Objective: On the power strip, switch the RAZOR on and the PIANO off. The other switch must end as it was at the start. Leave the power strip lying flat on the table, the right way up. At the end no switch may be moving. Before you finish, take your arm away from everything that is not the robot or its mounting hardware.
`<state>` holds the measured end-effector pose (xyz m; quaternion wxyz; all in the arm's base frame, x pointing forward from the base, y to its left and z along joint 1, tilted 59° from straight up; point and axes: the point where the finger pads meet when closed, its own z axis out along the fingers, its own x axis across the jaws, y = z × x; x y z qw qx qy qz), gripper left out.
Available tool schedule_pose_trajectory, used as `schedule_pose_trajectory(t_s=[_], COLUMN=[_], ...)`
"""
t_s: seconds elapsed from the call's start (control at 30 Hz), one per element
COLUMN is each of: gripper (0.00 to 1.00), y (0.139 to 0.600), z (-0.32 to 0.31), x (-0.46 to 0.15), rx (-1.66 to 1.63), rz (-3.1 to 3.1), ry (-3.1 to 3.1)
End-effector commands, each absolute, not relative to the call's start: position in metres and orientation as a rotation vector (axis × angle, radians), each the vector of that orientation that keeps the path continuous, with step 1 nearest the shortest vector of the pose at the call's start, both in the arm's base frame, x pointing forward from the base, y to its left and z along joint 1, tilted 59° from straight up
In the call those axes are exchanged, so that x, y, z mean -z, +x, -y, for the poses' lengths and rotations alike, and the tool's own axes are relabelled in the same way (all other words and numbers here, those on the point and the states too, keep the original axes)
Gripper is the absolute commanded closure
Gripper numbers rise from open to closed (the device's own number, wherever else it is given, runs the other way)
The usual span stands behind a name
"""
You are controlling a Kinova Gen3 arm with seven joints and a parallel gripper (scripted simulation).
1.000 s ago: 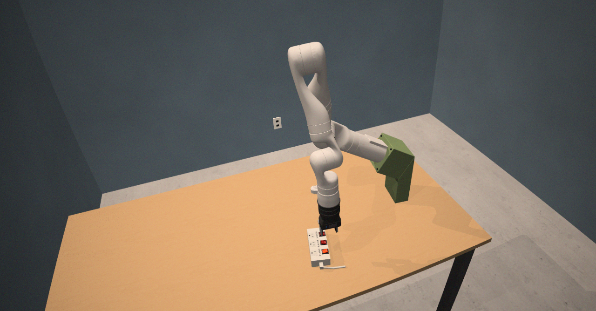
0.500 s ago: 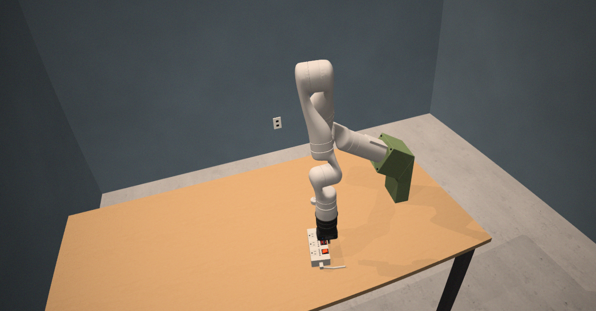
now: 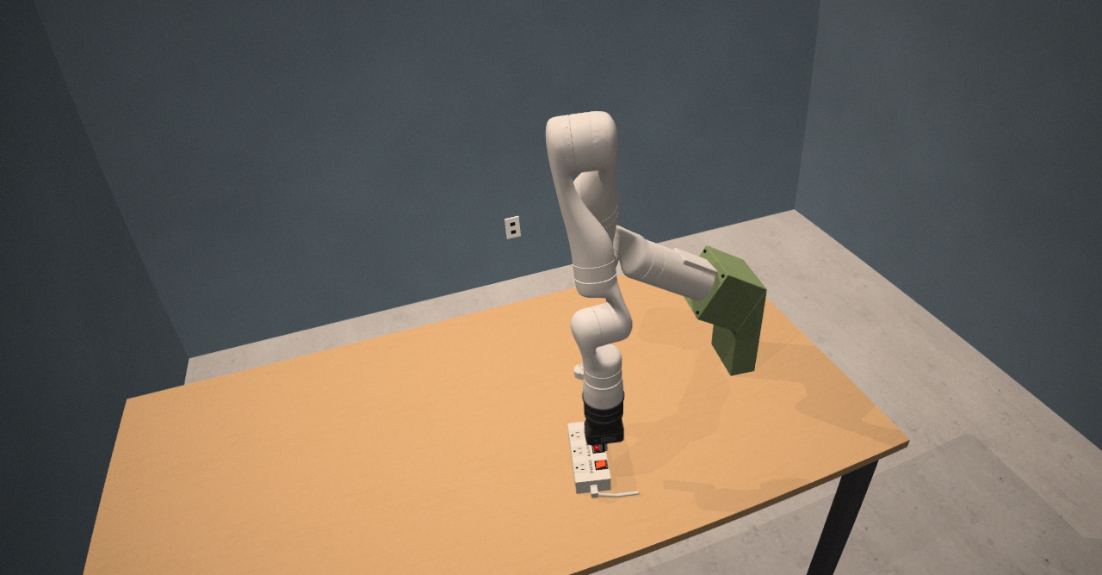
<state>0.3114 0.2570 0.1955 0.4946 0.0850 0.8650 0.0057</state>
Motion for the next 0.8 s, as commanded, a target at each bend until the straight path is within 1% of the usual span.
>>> schedule_pose_trajectory(t_s=[0.0, 0.77], gripper=[1.00, 1.00], y=[0.3112, 0.3137], z=[-0.2574, -0.2573], x=[-0.1955, -0.1940], rx=[-0.015, -0.015], rz=[-2.097, -2.097], ry=[0.205, 0.205])
